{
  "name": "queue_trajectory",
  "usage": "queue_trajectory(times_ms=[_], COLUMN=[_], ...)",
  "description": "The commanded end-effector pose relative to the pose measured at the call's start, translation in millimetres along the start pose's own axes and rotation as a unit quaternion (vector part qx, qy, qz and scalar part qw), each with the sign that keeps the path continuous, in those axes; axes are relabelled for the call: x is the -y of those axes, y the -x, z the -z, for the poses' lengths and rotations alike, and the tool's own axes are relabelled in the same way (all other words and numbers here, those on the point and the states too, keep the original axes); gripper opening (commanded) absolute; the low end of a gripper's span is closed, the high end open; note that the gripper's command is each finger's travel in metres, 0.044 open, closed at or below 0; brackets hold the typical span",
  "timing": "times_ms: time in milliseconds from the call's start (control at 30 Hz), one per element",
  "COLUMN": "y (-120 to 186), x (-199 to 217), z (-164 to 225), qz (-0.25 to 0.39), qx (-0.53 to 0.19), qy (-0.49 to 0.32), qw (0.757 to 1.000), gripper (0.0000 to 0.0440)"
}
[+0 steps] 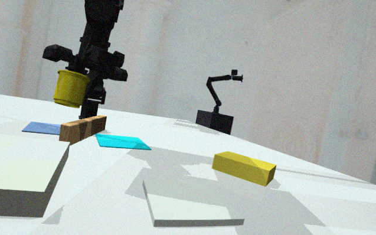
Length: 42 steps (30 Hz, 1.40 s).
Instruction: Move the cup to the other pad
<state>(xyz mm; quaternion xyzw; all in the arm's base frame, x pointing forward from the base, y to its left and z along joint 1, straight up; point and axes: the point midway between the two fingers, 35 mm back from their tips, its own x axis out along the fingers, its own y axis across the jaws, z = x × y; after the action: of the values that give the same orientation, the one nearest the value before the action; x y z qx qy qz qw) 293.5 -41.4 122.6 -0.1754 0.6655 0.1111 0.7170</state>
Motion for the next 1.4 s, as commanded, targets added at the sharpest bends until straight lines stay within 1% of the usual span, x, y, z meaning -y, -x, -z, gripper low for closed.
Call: queue_trajectory(times_ms=[0, 300, 700, 1067, 1367], y=[2, 4, -4, -19, -40], x=[-7, -26, -60, -96, -112], z=[-11, -35, -60, -73, -70], qz=[-0.001, 0.005, 0.005, 0.001, 0.001], qx=[0.008, 0.029, 0.047, 0.052, 0.041], qy=[0.006, 0.024, 0.047, 0.060, 0.057], qw=[1.000, 0.999, 0.998, 0.997, 0.998], gripper=[0.0018, 0.0009, 0.0000, 0.0000, 0.0004])
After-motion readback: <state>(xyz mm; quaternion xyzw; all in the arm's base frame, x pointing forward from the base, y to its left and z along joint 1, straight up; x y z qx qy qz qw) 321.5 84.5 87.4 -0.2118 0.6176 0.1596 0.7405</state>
